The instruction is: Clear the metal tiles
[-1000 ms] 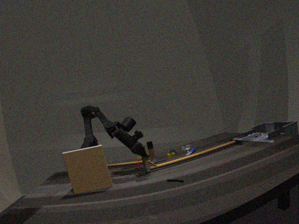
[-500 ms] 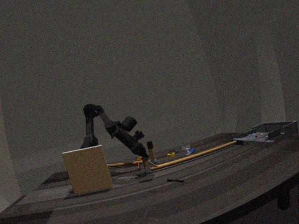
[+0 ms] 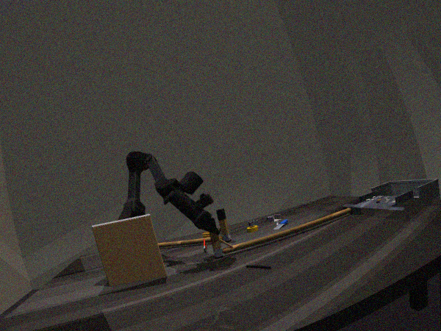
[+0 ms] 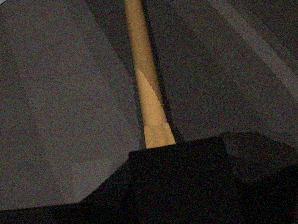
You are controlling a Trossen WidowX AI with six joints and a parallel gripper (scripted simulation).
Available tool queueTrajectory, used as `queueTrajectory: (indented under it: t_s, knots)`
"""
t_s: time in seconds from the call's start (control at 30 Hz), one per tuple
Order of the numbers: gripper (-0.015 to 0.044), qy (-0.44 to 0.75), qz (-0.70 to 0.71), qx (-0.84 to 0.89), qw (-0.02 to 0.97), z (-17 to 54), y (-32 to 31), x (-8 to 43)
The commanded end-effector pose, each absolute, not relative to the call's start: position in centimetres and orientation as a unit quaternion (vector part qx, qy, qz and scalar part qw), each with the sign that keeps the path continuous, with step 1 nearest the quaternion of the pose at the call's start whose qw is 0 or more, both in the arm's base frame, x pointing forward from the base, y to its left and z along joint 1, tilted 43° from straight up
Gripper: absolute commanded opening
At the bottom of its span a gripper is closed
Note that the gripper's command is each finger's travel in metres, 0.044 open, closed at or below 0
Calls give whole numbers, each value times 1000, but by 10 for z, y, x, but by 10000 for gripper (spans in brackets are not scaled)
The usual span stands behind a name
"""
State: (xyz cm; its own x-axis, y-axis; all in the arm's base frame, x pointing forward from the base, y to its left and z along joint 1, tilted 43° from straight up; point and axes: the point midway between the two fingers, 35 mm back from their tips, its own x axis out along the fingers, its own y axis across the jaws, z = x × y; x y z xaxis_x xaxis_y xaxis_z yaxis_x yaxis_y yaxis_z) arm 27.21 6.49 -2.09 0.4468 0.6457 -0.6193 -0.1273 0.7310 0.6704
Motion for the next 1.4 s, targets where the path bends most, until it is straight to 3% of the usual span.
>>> queueTrajectory:
  t_s: [0.0, 1.37]
  knots:
    - [0, 464, 238, 276, 808, -23, 59, 276]
    - [0, 460, 241, 280, 808, -50, 28, 279]
